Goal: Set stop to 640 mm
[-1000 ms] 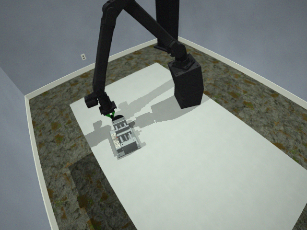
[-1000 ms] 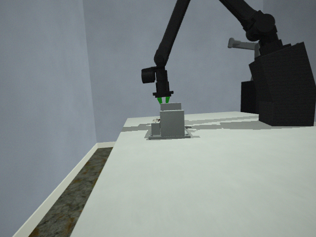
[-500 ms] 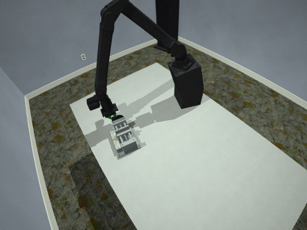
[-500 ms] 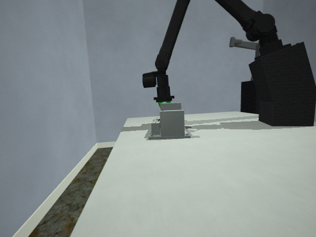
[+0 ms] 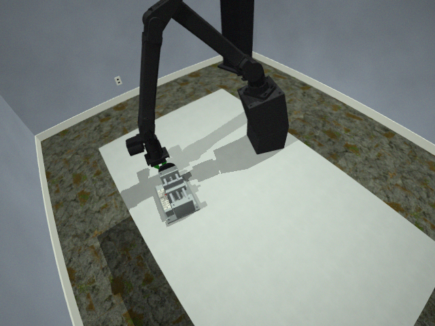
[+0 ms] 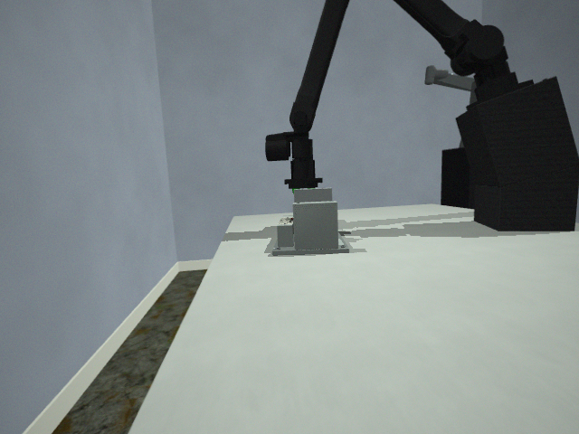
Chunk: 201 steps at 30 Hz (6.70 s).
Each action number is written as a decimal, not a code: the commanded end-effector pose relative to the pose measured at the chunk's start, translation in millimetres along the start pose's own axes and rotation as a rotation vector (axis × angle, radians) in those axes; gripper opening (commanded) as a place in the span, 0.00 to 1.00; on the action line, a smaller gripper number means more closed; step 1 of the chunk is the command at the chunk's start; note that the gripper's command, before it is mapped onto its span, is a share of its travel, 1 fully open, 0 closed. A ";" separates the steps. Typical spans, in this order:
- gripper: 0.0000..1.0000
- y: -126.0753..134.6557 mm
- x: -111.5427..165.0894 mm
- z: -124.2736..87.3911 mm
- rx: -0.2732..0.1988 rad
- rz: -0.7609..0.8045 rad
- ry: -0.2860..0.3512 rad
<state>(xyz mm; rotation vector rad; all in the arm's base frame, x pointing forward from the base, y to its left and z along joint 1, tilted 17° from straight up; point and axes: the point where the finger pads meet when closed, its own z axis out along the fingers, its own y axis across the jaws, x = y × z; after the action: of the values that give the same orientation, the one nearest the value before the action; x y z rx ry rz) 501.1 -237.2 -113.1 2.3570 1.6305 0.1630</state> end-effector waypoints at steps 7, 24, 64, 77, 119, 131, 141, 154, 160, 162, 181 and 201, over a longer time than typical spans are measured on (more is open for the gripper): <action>0.06 -14.5 -7.0 17.7 0.003 0.009 -0.004; 0.06 -26.4 -6.9 23.6 0.004 0.007 -0.004; 0.06 -61.9 -6.1 20.1 0.025 0.005 -0.003; 0.06 -71.8 -6.1 1.7 0.022 0.007 -0.003; 0.06 -14.4 -2.9 -68.7 -0.041 0.011 -0.007; 0.06 6.1 -1.3 -75.5 -0.049 0.010 -0.007; 0.06 11.2 -0.5 -75.3 -0.050 0.009 -0.006; 0.06 16.5 0.2 -75.7 -0.051 0.008 -0.005; 0.06 23.5 1.6 -77.5 -0.050 0.006 -0.004; 0.06 25.9 1.5 -79.1 -0.052 0.006 -0.004; 0.06 44.4 0.9 -76.5 -0.066 0.008 -0.004; 0.06 56.6 -0.6 -52.8 -0.064 0.010 -0.005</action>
<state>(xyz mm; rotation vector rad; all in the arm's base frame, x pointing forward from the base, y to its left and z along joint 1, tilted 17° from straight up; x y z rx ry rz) 499.5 -234.6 -81.6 2.3910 1.6535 0.1320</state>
